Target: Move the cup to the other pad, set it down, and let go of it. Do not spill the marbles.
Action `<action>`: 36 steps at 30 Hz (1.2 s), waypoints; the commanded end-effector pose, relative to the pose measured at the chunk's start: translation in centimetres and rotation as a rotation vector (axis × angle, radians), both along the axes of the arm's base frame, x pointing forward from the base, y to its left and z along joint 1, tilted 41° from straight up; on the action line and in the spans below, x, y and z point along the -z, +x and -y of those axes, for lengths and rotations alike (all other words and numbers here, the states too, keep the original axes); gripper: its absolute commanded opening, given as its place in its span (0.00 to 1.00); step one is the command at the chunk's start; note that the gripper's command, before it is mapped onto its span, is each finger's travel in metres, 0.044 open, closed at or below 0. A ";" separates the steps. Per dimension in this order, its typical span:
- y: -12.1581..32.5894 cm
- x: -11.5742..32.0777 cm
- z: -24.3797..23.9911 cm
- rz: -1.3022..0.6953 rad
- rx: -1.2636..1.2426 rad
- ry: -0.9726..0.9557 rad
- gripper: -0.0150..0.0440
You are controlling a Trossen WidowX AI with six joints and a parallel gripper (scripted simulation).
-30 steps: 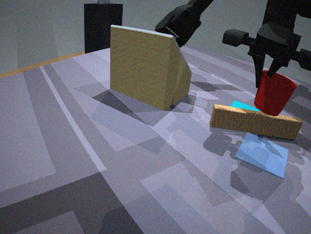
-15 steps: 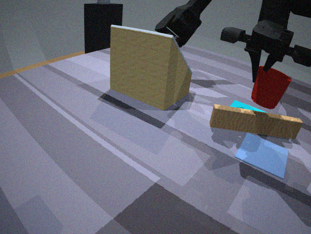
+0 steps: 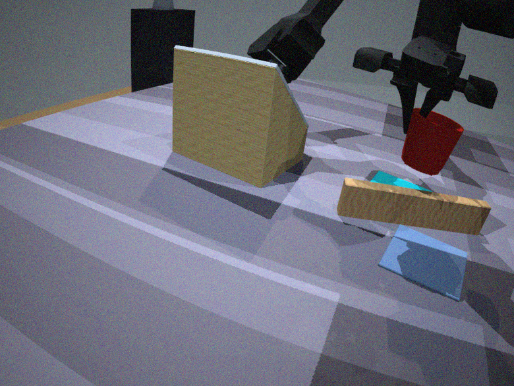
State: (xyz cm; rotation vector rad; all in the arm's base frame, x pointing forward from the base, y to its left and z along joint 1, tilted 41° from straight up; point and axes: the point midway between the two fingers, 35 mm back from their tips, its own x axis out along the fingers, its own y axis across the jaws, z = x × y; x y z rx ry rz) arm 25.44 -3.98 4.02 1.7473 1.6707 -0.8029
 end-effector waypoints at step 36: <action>-2.2 -2.3 -4.3 0.000 0.003 0.007 0.25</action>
